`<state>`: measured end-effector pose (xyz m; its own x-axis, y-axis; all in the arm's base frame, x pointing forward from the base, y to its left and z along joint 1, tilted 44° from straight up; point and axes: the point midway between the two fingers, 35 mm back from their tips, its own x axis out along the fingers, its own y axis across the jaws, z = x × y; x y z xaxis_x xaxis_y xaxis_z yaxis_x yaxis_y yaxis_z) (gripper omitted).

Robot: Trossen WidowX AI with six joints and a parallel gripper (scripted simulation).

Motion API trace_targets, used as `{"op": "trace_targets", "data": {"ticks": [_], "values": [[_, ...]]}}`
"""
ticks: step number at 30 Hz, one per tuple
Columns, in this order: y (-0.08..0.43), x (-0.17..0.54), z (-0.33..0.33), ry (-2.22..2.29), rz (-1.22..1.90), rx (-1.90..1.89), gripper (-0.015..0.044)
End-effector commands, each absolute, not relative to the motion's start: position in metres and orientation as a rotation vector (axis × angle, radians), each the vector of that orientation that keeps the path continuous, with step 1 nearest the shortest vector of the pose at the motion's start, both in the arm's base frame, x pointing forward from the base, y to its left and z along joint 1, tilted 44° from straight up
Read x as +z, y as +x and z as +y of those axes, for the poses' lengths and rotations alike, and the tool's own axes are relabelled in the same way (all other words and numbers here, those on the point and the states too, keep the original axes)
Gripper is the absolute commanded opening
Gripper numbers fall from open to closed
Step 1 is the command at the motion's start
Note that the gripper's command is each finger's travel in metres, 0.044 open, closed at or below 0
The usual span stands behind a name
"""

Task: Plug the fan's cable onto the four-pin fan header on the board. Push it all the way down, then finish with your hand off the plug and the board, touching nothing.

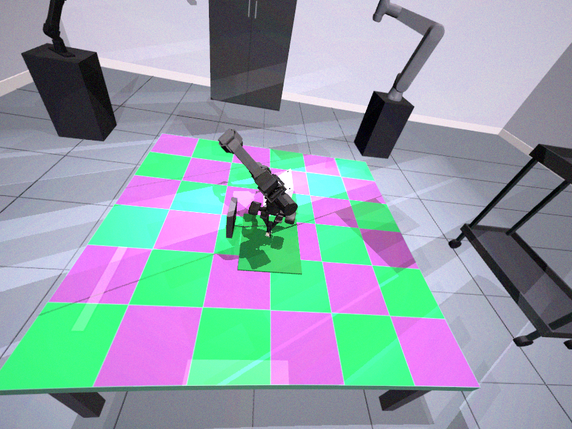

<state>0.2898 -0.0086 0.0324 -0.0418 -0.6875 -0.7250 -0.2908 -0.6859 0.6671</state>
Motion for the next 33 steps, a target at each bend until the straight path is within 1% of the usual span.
{"op": "trace_targets", "data": {"ticks": [1, 33], "values": [[0.2892, 0.0318, -0.0095, 1.921, -1.039, -1.782, 0.0], [0.2893, 0.025, -0.0163, 1.924, -1.046, -1.78, 0.0]]}}
